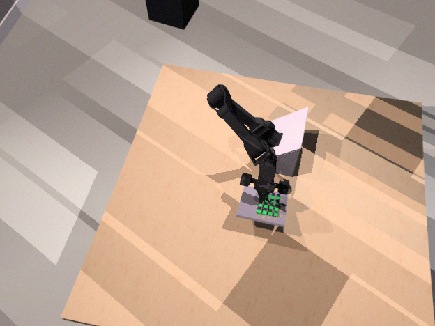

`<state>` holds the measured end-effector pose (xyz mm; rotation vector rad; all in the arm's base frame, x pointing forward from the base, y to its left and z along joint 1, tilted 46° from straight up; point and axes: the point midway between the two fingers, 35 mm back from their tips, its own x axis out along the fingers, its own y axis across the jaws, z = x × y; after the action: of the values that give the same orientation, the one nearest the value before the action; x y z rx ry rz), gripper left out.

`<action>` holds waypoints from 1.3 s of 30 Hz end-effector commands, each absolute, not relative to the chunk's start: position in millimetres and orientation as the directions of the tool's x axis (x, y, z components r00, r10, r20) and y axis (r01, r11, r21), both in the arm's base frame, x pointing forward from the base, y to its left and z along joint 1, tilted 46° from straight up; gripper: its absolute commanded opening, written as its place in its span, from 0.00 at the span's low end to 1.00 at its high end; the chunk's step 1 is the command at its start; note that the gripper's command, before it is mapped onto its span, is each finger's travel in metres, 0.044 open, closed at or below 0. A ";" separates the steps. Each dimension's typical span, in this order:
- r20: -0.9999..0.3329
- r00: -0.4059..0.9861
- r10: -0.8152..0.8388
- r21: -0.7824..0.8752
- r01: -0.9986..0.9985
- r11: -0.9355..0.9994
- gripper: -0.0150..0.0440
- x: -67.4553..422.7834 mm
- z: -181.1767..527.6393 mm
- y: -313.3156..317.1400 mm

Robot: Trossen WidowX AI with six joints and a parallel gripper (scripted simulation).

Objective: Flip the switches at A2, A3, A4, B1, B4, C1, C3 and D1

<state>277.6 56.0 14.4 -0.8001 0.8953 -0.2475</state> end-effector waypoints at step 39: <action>-0.602 0.620 -0.503 -0.712 -0.132 0.690 0.25 280.8 10.5 53.3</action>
<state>280.6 53.3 11.4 -0.8001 0.8951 -0.2477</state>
